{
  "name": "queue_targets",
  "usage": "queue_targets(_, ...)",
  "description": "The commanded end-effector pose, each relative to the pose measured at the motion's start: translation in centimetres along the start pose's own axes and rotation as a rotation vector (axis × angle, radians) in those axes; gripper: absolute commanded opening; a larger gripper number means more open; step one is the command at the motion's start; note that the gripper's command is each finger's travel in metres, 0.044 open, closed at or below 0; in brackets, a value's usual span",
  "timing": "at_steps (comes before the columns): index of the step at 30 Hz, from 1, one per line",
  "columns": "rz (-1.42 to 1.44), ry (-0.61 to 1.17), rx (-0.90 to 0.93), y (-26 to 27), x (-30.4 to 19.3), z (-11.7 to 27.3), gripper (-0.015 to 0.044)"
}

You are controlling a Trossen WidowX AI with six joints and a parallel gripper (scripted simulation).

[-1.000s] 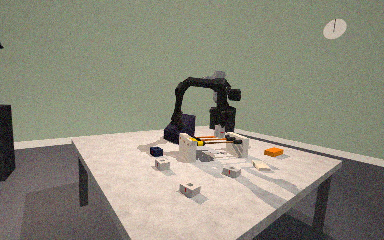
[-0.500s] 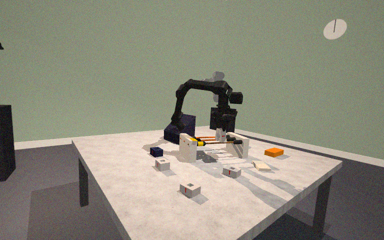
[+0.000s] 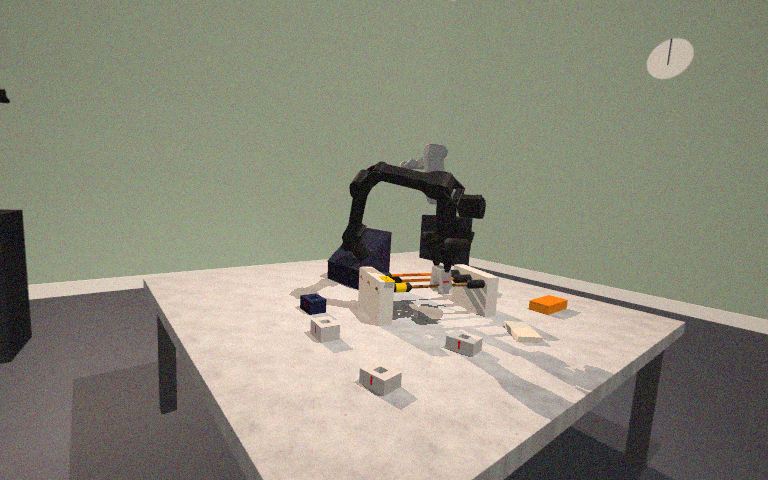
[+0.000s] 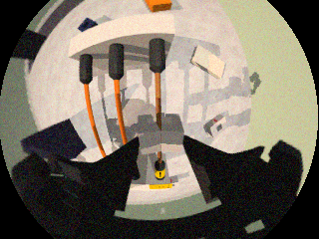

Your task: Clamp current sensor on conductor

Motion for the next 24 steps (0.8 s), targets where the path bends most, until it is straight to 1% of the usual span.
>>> queue_targets(1,0.004,0.001,-0.005,0.0,-0.1,-0.5,0.0000)
queue_targets(9,0.004,0.002,-0.005,0.1,-0.2,-1.8,0.0000)
queue_targets(24,0.000,0.001,0.000,0.0,-0.1,-1.5,0.0000)
Point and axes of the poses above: the point midway between the two fingers, 35 mm back from their tips, its own z axis back along the fingers, its own y axis across the jaws, x = y × z, the point moved 3 cm from there along z, back along the fingers, and after that the axes turned 2 degrees about -z, right-handed, at the moved point
